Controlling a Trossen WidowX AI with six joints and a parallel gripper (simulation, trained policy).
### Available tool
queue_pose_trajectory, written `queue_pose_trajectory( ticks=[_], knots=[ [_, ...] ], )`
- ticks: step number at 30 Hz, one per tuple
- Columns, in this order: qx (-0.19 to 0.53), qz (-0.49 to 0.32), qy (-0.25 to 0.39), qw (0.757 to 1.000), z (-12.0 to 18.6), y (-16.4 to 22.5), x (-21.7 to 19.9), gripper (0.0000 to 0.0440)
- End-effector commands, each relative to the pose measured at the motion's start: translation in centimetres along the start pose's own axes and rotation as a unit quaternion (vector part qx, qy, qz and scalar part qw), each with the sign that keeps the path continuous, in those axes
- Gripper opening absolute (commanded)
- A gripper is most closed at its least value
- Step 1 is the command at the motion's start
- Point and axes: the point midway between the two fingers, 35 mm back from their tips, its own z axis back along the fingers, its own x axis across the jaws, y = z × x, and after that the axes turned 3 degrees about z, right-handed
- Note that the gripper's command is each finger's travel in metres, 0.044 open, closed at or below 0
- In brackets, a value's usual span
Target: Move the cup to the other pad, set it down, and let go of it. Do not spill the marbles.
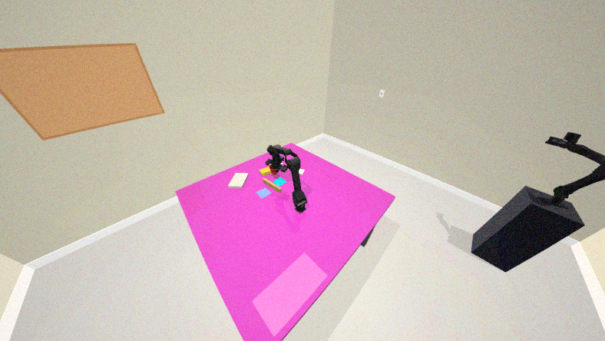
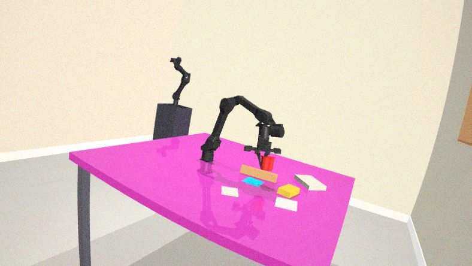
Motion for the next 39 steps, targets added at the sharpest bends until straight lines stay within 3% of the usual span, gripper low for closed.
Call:
queue_pose_trajectory(
  ticks=[1,26,30,34,39],
  knots=[
    [-0.001,-0.004,0.005,1.0,-1.2,-0.1,-0.7,0.0],
    [0.019,-0.032,0.041,0.998,-6.5,2.1,-4.9,0.0026],
    [0.014,-0.04,0.036,0.998,-6.6,1.7,-5.1,0.0071],
    [0.004,-0.048,0.015,0.999,-6.0,0.9,-4.8,0.0151],
    [0.0,-0.051,-0.006,0.999,-4.9,0.7,-4.6,0.0161]
  ],
)
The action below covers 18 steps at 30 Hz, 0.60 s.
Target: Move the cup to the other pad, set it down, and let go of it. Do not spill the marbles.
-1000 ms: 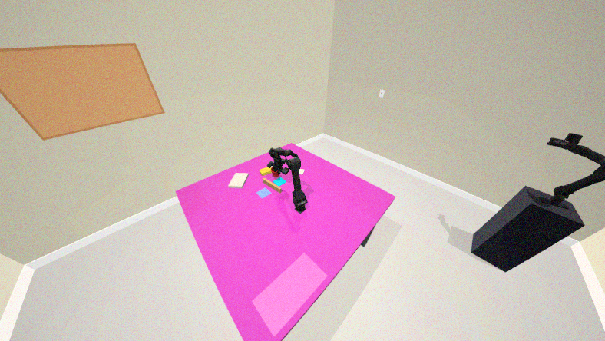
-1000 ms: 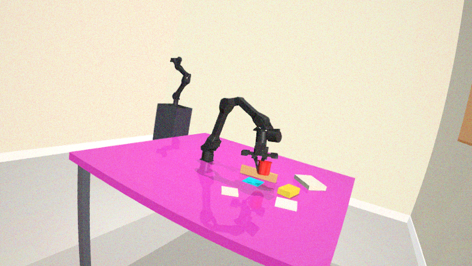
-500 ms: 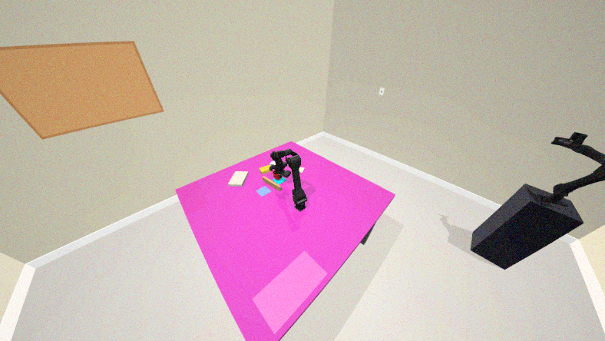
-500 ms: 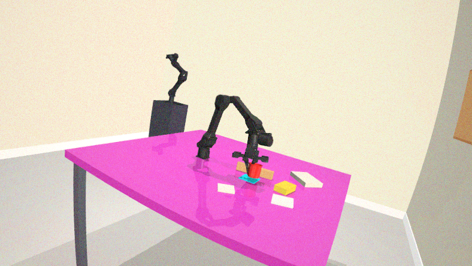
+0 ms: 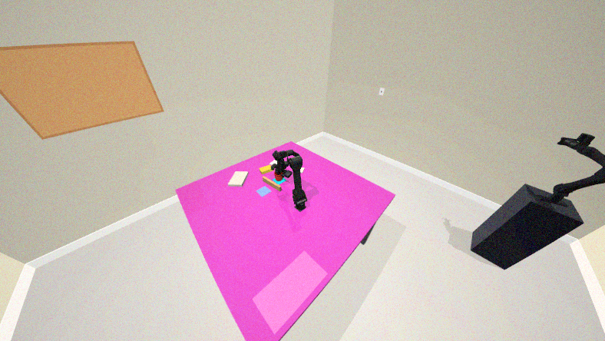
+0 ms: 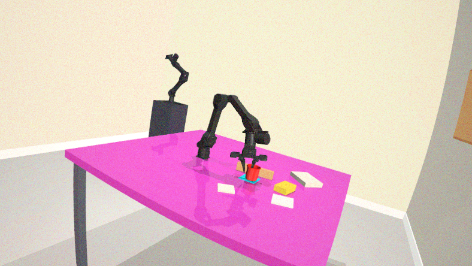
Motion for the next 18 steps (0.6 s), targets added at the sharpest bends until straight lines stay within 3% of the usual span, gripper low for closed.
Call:
queue_pose_trajectory(
  ticks=[1,18],
  knots=[
    [0.0,-0.003,-0.016,1.0,0.7,0.0,0.0,0.0164],
    [-0.011,-0.017,-0.065,0.998,4.8,-0.6,-0.8,0.025]
  ],
)
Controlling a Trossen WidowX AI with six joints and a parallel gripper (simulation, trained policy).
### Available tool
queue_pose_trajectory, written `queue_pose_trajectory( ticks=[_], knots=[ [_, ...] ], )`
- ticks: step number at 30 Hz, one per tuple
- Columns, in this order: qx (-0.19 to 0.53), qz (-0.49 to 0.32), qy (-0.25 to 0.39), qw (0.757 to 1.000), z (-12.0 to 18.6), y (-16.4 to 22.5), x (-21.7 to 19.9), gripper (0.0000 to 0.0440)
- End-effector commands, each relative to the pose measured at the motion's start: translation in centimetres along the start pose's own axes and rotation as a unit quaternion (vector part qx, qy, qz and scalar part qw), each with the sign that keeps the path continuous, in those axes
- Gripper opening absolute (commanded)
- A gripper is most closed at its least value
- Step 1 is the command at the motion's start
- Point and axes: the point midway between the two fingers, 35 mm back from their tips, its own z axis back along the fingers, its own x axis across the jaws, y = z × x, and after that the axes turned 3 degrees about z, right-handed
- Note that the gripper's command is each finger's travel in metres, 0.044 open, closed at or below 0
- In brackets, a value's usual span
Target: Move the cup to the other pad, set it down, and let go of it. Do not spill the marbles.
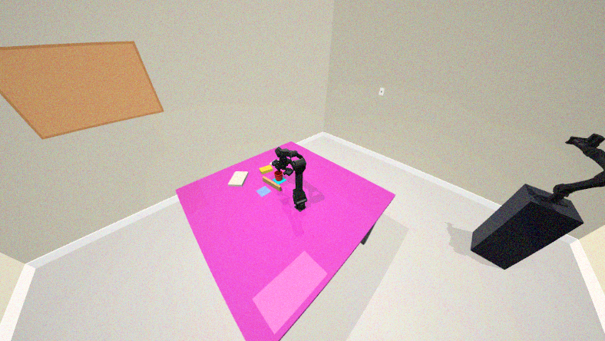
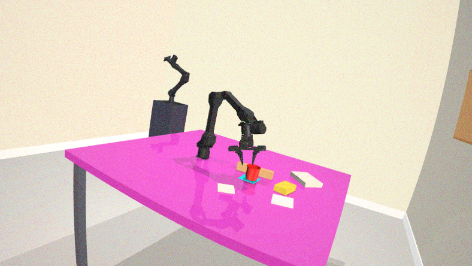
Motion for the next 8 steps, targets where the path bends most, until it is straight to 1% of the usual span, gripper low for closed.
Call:
queue_pose_trajectory(
  ticks=[1,6,8],
  knots=[
    [-0.002,-0.002,-0.012,1.0,1.1,-0.2,0.0,0.0257],
    [-0.015,-0.005,-0.031,0.999,2.9,-0.9,0.2,0.0313],
    [-0.018,-0.008,-0.036,0.999,3.6,-1.2,0.3,0.0355]
  ],
)
